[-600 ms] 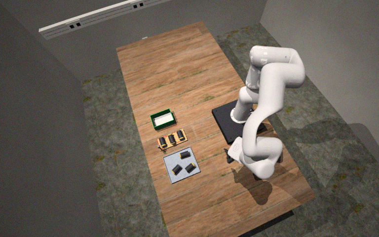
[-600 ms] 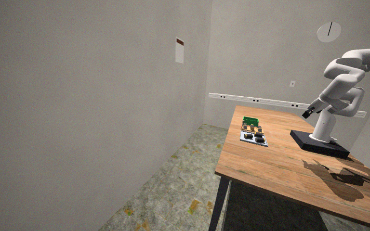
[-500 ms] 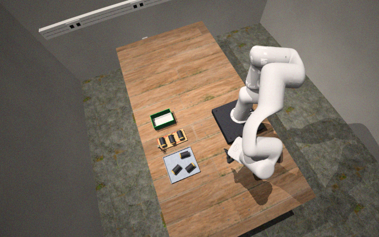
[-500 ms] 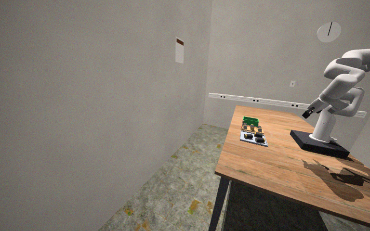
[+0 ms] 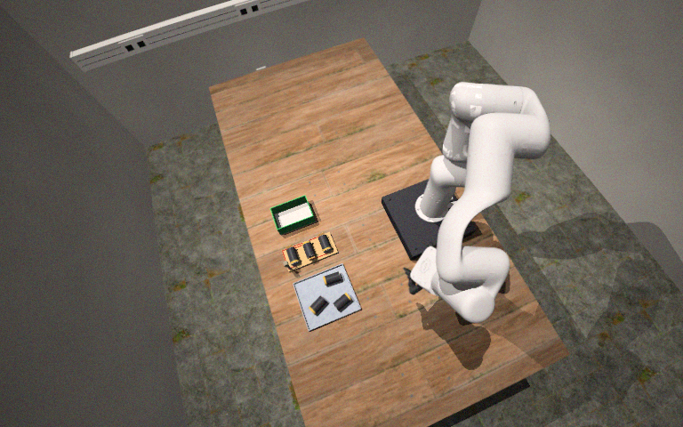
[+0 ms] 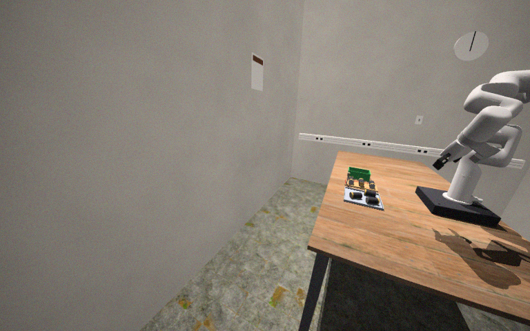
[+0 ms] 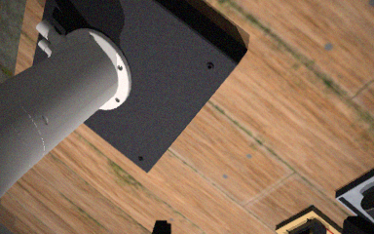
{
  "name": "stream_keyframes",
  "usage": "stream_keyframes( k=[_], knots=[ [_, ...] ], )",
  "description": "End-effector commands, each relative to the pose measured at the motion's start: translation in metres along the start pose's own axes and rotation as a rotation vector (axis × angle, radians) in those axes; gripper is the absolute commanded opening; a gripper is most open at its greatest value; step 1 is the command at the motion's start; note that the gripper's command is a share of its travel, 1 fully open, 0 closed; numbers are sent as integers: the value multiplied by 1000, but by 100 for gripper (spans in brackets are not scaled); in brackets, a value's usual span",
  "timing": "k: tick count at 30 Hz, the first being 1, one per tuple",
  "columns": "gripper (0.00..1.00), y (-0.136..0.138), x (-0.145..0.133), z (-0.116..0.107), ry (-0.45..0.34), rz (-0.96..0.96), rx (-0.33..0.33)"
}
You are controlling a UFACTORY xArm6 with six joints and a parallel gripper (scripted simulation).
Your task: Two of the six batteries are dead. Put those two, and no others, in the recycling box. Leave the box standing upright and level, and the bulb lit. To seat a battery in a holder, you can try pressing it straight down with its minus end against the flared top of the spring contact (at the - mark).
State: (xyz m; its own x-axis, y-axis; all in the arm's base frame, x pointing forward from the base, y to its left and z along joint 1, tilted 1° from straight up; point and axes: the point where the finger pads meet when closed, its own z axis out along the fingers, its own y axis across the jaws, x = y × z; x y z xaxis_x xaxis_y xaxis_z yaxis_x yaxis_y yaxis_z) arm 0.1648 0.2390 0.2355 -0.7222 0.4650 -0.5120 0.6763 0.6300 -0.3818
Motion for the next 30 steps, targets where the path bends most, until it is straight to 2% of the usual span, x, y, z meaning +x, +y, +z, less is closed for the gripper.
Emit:
stream_keyframes(
  k=[1,4,7,8,9,14,16,17,30],
  knots=[
    [100,2,-1,-1,6,2,-3],
    [100,16,-5,7,58,16,3],
    [100,52,-20,27,183,61,5],
    [100,52,-20,27,183,61,5],
    [100,64,-27,35,225,80,3],
    [100,94,-50,57,331,140,-13],
    [100,94,-50,57,331,140,-13],
    [100,111,-66,72,387,180,-27],
    [100,158,-150,147,570,386,-113]
  ],
)
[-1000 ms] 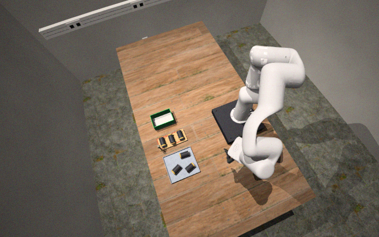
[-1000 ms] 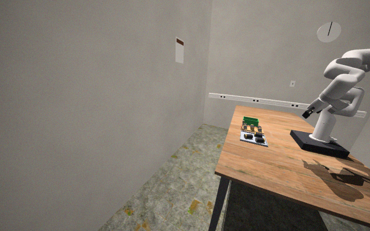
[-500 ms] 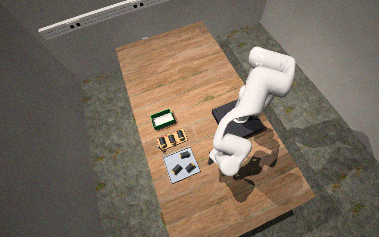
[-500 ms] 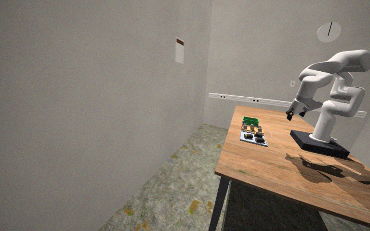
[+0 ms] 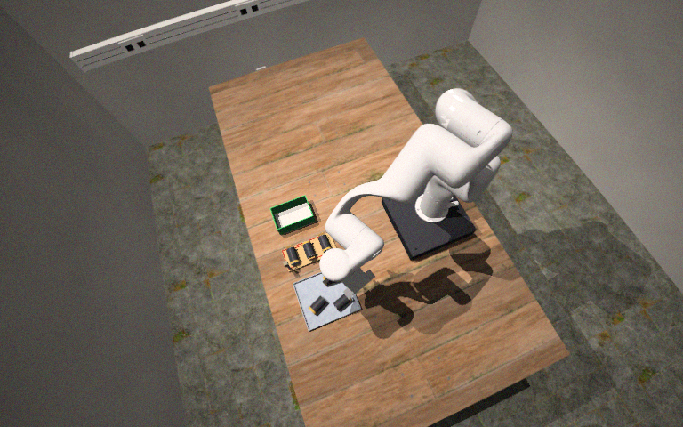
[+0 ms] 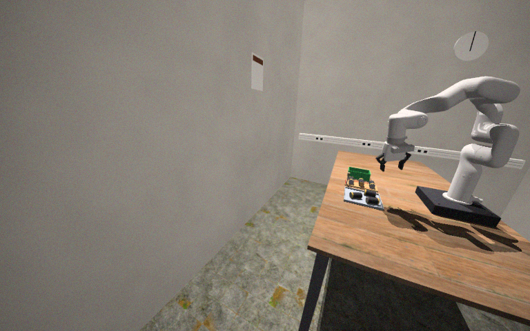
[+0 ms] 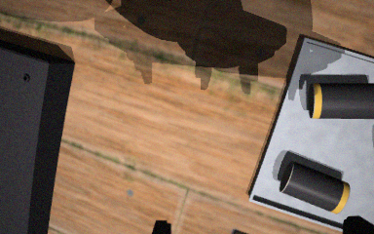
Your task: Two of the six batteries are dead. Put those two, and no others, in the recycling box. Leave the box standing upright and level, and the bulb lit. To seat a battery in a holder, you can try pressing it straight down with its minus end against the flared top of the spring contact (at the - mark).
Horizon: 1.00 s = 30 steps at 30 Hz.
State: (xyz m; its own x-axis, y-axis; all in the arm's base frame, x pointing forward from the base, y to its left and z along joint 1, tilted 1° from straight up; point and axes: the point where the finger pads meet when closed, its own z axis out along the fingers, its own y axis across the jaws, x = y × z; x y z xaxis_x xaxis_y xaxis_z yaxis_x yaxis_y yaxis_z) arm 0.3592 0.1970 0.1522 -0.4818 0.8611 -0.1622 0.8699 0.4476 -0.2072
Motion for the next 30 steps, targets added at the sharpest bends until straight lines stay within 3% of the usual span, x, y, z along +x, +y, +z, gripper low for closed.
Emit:
stream_keyframes(
  k=[1,3,4,15,30],
  knots=[
    [100,35,-44,16,87,79,-55],
    [100,35,-44,16,87,79,-55],
    [100,46,-70,24,116,126,-85],
    [100,67,-167,52,178,288,-193],
    [100,68,-169,53,179,292,-196]
  ],
)
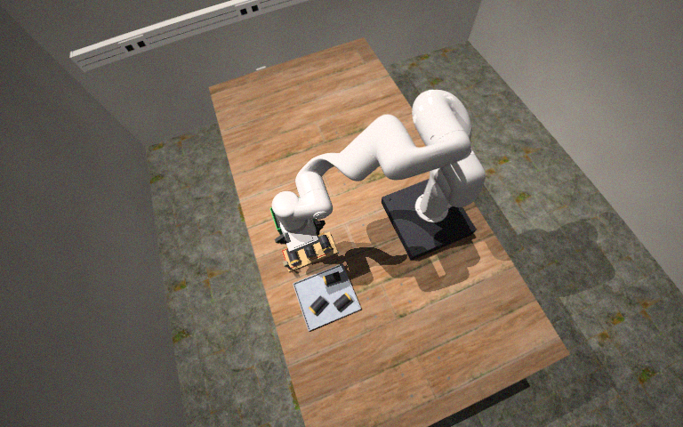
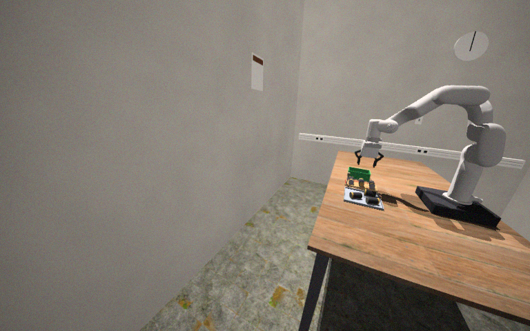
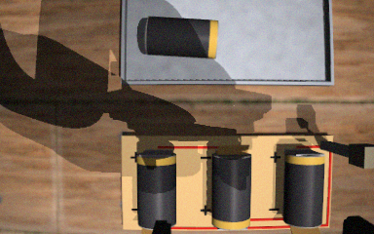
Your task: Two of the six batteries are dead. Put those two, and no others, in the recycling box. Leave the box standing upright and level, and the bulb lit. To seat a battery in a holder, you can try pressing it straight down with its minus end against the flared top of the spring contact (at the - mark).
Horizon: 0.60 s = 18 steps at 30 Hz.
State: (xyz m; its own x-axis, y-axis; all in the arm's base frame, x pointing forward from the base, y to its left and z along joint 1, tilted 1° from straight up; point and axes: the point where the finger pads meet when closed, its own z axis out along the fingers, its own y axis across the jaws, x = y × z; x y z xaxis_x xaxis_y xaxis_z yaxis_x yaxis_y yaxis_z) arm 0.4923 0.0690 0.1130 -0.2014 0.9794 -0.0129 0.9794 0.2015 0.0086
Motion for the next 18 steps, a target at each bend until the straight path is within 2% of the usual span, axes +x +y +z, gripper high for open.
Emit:
stream_keyframes(
  k=[1,14,18],
  knots=[
    [51,2,-1,-2,0,1,-5],
    [51,1,-1,-2,0,1,-4],
    [51,-20,-1,-2,0,1,-4]
  ],
)
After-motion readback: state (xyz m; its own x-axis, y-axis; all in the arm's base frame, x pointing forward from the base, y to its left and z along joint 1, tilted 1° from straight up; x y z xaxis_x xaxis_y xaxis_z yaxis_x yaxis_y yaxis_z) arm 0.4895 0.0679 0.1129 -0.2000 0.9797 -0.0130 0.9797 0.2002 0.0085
